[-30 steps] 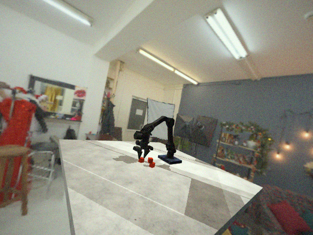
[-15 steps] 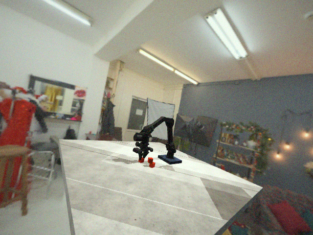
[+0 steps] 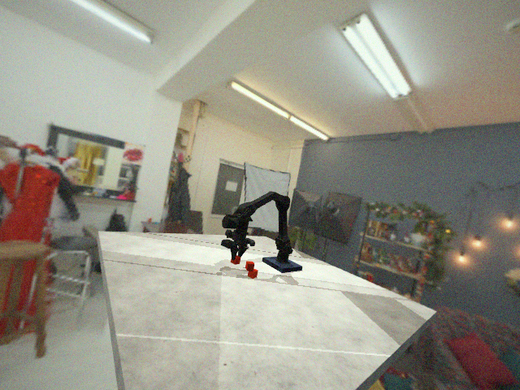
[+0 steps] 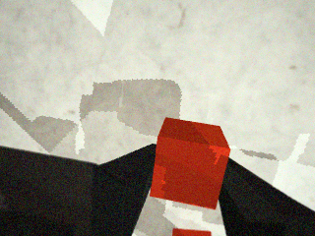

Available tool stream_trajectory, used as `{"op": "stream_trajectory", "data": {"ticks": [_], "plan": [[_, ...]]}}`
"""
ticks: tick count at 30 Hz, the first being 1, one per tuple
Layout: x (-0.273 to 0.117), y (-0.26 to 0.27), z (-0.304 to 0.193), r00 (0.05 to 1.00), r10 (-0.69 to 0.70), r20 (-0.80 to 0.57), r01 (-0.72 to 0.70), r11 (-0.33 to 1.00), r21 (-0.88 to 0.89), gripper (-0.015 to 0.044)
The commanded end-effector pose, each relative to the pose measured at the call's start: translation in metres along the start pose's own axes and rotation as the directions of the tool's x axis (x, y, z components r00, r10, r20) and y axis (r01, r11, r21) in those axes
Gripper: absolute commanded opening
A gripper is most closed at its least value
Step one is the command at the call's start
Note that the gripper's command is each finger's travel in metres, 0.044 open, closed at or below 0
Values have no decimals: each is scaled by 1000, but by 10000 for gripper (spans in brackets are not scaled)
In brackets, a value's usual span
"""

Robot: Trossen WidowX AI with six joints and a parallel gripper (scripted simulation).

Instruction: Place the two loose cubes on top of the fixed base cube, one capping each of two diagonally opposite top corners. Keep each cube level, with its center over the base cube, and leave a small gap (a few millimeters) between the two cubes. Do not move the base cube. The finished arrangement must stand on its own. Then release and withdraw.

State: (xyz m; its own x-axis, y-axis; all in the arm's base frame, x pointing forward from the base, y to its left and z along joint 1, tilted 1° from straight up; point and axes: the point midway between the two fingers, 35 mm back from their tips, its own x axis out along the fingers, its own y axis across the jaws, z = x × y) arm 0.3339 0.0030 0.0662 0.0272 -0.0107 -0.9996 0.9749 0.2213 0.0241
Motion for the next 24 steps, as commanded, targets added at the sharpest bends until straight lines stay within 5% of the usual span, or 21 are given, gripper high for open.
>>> {"op": "stream_trajectory", "data": {"ticks": [1, 24], "plan": [[-15, 3, 0, 1000, 12, -1, -12, 1000, 3, 105], [-80, -3, -1, 1000, 11, -1, -11, 1000, 3, 105]]}}
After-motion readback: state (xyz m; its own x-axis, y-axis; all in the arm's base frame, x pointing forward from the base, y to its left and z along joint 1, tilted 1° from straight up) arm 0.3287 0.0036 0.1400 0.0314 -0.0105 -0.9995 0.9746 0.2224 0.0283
